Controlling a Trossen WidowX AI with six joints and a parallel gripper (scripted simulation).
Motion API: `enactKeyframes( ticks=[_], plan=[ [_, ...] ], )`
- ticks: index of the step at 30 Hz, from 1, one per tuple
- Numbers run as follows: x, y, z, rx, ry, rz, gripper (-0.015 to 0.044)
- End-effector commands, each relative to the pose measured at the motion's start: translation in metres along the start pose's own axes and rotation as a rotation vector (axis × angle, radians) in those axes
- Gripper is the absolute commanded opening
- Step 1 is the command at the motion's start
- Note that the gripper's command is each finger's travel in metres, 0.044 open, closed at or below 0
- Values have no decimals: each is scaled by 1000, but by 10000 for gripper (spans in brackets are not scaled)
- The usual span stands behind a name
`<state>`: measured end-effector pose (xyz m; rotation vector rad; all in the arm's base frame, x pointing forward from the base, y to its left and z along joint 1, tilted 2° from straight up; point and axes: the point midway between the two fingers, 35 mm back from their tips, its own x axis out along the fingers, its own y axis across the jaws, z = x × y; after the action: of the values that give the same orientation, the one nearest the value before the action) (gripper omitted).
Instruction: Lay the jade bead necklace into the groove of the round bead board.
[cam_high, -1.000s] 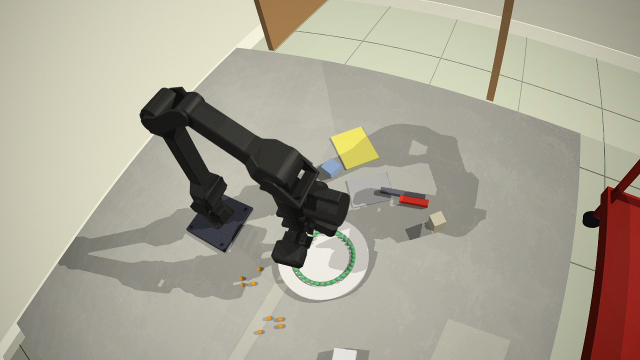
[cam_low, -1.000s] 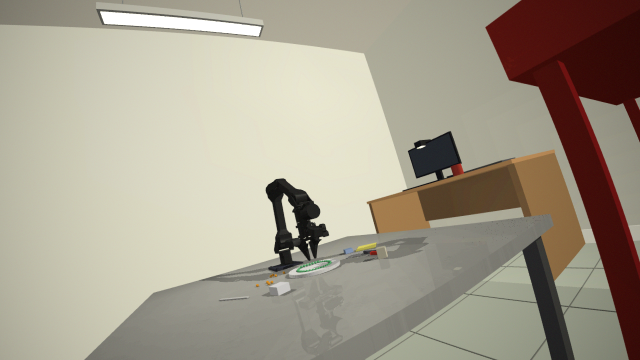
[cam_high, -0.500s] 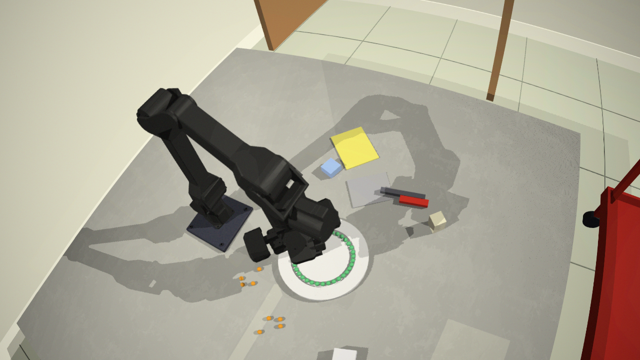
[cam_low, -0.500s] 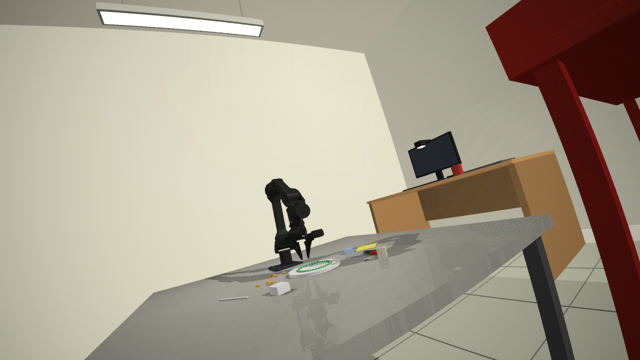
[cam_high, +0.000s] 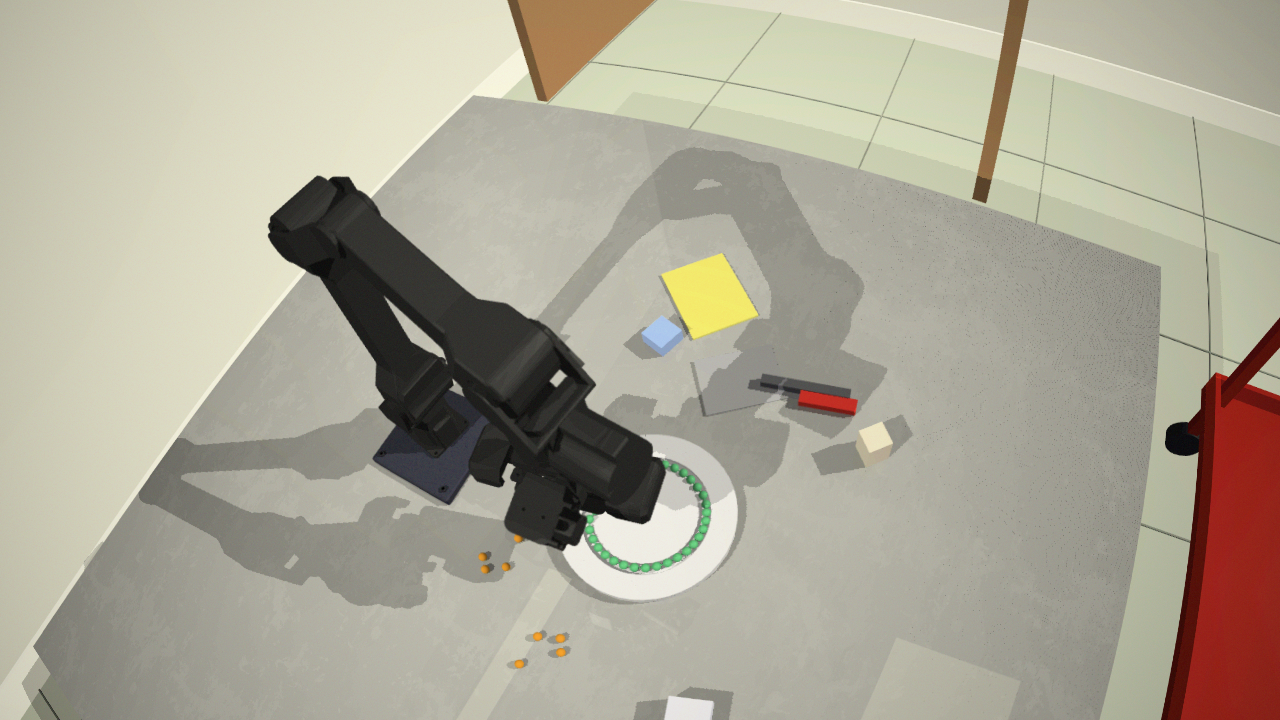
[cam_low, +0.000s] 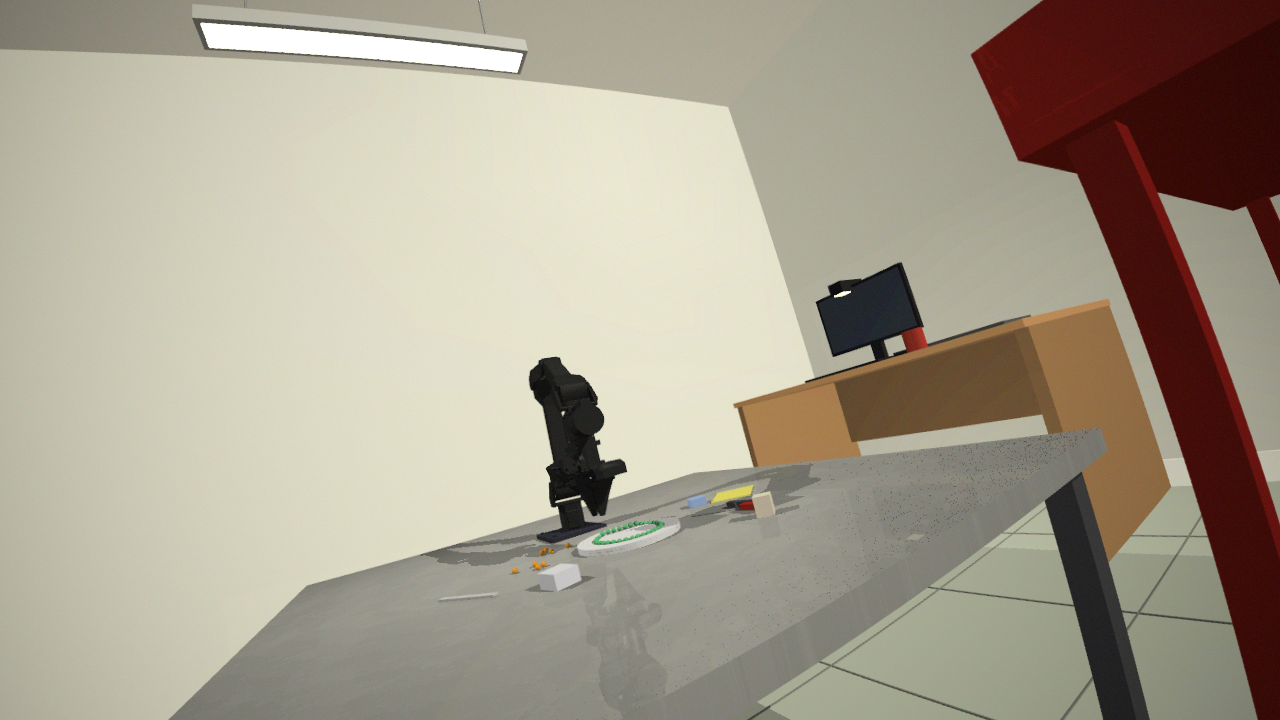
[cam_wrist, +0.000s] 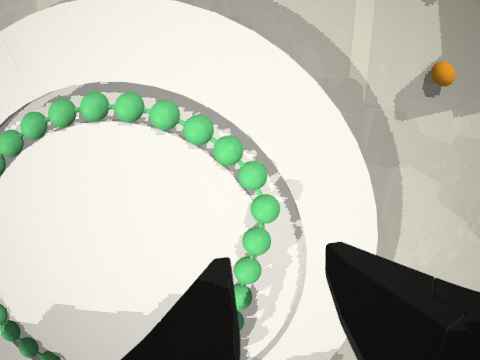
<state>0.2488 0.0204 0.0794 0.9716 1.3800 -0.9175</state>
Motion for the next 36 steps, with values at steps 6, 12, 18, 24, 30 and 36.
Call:
enactKeyframes(
  ticks=[6,12,18,24,30,36],
  plan=[
    [6,-1,1,46,-2,-2,120],
    [7,1,1,37,-2,8,120],
    [14,1,1,39,-2,6,120],
    [24,0,1,42,-2,3,120],
    [34,-1,1,44,-2,0,120],
    [39,-1,1,46,-2,-2,120]
  ],
)
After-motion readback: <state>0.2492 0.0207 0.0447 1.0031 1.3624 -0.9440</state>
